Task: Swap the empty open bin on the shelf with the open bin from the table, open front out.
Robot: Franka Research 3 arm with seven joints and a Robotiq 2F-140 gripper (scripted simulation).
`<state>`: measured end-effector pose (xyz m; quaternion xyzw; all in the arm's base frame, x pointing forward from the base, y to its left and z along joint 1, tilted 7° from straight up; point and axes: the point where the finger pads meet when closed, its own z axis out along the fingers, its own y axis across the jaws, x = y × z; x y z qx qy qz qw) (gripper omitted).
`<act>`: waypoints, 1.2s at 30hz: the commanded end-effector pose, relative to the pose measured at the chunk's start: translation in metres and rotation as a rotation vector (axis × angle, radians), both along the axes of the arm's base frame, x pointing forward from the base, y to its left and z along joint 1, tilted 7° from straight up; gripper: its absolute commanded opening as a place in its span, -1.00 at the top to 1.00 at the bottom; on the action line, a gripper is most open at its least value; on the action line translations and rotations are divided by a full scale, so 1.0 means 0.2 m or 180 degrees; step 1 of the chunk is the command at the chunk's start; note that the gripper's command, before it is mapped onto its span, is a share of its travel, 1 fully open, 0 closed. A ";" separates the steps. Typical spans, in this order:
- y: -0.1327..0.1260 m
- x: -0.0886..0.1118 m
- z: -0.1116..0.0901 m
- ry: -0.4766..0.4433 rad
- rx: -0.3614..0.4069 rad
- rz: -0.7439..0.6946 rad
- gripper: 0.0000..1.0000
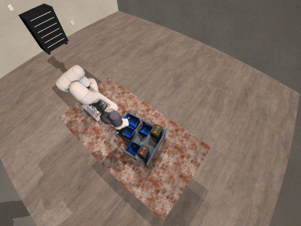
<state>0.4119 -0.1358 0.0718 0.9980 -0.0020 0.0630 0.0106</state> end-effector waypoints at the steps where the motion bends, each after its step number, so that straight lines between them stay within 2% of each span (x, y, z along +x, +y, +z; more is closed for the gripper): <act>1: 0.00 0.00 0.00 -0.0005 0.0001 0.0008 1.00; 24: 0.00 0.00 0.00 -0.0005 0.0001 0.0008 1.00; 36: 0.00 0.00 0.05 -0.0005 0.0001 0.0008 1.00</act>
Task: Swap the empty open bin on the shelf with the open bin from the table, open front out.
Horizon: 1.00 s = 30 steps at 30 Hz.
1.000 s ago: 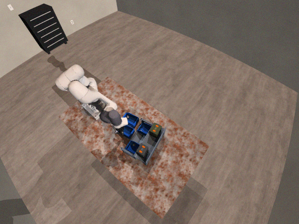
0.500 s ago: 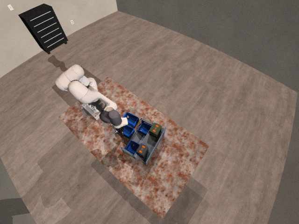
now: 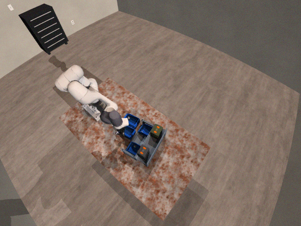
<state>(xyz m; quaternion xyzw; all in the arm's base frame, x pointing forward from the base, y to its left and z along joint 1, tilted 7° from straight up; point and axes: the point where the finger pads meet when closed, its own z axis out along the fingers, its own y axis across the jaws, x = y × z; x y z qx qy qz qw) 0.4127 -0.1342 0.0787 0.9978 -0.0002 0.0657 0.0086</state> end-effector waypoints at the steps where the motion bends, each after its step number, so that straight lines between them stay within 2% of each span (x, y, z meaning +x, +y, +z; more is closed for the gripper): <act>1: -0.01 -0.01 0.03 0.0012 -0.0011 -0.0004 1.00; 11: 0.00 -0.03 0.16 0.0012 -0.0012 -0.0004 1.00; 13: 0.00 -0.03 0.16 0.0012 -0.0012 -0.0004 1.00; 25: 0.00 -0.05 0.33 0.0012 -0.0011 -0.0004 1.00; 30: 0.00 -0.05 0.36 0.0012 -0.0011 -0.0004 1.00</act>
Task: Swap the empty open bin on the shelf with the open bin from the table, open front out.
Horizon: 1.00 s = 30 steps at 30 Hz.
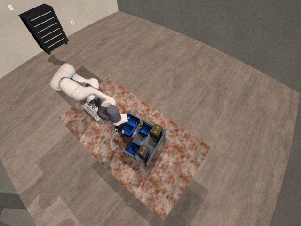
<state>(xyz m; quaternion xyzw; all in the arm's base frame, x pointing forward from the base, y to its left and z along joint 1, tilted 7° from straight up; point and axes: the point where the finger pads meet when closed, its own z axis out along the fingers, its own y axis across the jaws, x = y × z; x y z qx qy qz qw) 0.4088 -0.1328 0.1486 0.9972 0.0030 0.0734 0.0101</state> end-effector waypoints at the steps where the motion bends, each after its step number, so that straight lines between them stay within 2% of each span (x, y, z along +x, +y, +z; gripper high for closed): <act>1: -0.01 -0.03 0.02 0.0061 -0.0001 -0.0025 1.00; 24: -0.01 -0.04 0.04 0.0061 -0.0001 -0.0025 1.00; 30: -0.11 -0.06 0.04 0.0061 0.0000 -0.0028 1.00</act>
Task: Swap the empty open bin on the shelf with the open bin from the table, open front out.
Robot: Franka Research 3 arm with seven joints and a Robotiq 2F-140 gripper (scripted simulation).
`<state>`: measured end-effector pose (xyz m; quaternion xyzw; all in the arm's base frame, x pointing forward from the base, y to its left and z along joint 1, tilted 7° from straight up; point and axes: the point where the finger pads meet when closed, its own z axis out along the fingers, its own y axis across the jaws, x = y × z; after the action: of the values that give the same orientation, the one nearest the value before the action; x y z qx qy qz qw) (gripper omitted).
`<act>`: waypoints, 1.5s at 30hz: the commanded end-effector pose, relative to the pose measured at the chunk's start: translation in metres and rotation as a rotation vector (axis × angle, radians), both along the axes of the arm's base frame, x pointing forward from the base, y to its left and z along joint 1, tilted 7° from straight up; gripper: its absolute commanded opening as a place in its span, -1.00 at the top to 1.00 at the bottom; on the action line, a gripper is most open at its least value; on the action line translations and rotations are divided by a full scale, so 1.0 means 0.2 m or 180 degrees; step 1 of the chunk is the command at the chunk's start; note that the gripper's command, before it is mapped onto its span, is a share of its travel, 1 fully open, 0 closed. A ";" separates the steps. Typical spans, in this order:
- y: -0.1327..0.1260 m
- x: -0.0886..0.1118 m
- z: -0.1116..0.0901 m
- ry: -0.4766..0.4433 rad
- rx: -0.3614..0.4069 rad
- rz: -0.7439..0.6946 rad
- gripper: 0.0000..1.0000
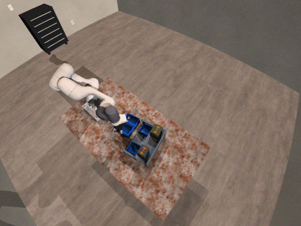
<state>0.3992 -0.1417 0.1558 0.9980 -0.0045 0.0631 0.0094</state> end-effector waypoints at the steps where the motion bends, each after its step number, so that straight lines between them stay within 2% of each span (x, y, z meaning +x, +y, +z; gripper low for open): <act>1: -0.10 -0.02 0.01 -0.0004 -0.0007 0.0019 1.00; 2: -0.14 -0.03 0.01 -0.0004 -0.0007 0.0018 1.00; 4: -0.14 -0.03 0.01 -0.0004 -0.0007 0.0018 1.00; 12: -0.49 -0.09 0.01 -0.0005 -0.0006 0.0009 1.00; 17: -0.61 -0.12 0.01 -0.0005 -0.0006 0.0005 1.00; 38: -0.63 -0.12 0.01 -0.0005 -0.0005 0.0005 1.00; 45: -0.63 -0.12 -0.02 -0.0005 -0.0005 0.0005 1.00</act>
<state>0.3732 -0.2677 0.1539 0.9980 -0.0090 0.0622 0.0081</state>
